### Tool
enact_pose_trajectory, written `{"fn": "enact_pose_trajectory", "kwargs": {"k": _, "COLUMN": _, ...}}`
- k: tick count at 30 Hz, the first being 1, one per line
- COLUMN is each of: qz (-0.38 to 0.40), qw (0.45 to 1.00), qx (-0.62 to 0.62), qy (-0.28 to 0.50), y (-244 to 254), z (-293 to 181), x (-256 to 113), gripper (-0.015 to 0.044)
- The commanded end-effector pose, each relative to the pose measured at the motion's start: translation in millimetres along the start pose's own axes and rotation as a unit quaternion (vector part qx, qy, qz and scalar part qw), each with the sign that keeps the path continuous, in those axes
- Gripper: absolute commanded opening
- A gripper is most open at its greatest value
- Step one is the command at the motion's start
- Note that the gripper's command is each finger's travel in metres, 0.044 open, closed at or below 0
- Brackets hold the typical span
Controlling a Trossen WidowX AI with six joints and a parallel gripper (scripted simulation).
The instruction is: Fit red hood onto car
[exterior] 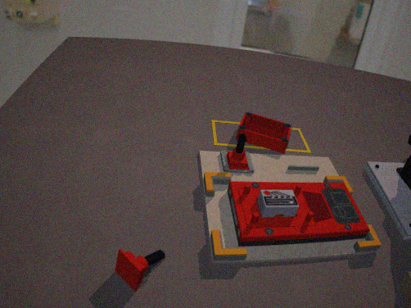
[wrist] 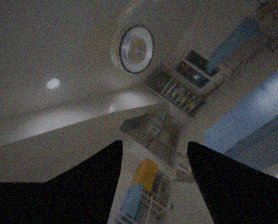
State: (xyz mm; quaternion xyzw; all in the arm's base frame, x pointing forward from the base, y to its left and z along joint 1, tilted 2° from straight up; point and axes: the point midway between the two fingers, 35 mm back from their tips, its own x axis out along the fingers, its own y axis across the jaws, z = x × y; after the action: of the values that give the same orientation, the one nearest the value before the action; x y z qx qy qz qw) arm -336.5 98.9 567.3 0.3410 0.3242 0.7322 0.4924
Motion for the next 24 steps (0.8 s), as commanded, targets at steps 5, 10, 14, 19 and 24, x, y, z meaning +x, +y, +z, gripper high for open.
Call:
{"fn": "enact_pose_trajectory", "kwargs": {"k": 5, "qz": 0.057, "qw": 0.997, "qx": -0.022, "qy": 0.041, "y": 17.9, "z": -11.3, "x": -27.3, "gripper": 0.0352}}
{"fn": "enact_pose_trajectory", "kwargs": {"k": 10, "qz": 0.132, "qw": 0.983, "qx": -0.07, "qy": 0.107, "y": 39.9, "z": -45.3, "x": -74.4, "gripper": 0.044}}
{"fn": "enact_pose_trajectory", "kwargs": {"k": 14, "qz": 0.194, "qw": 0.963, "qx": -0.102, "qy": 0.157, "y": 53.3, "z": -68.3, "x": -118.2, "gripper": 0.044}}
{"fn": "enact_pose_trajectory", "kwargs": {"k": 19, "qz": 0.273, "qw": 0.927, "qx": -0.138, "qy": 0.217, "y": 64.0, "z": -91.5, "x": -179.4, "gripper": 0.044}}
{"fn": "enact_pose_trajectory", "kwargs": {"k": 24, "qz": 0.341, "qw": 0.891, "qx": -0.12, "qy": 0.274, "y": 72.1, "z": -96.8, "x": -238.8, "gripper": 0.044}}
